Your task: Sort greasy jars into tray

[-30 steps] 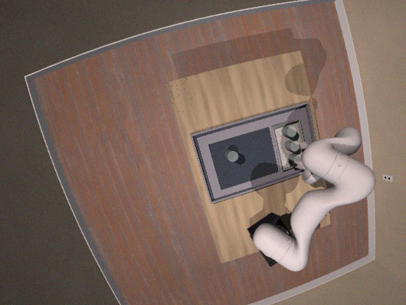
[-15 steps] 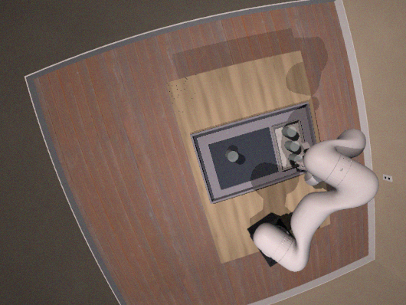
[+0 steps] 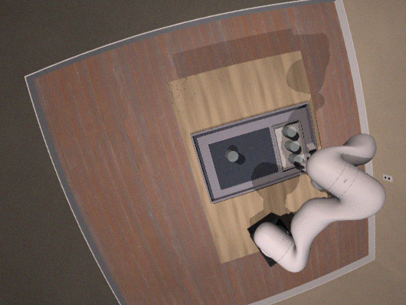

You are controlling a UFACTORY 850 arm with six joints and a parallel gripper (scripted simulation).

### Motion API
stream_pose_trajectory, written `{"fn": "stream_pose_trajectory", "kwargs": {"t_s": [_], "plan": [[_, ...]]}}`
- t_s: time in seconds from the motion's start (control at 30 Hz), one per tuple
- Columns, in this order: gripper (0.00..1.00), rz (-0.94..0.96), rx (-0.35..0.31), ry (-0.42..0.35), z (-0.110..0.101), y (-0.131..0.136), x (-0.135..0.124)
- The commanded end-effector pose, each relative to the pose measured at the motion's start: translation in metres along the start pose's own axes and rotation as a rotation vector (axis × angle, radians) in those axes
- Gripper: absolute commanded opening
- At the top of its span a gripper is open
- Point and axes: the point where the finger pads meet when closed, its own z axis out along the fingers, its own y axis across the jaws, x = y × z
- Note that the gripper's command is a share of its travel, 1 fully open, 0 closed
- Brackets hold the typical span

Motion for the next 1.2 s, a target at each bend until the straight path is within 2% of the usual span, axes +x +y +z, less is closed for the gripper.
{"fn": "stream_pose_trajectory", "kwargs": {"t_s": [0.0, 0.13, 1.17], "plan": [[1.0, 0.0, 0.0, 0.0, -0.015, 0.0, 0.0], [1.0, 0.0, 0.0, 0.0, -0.031, 0.0, 0.0], [1.0, 0.0, 0.0, 0.0, -0.031, 0.0, 0.0]]}}
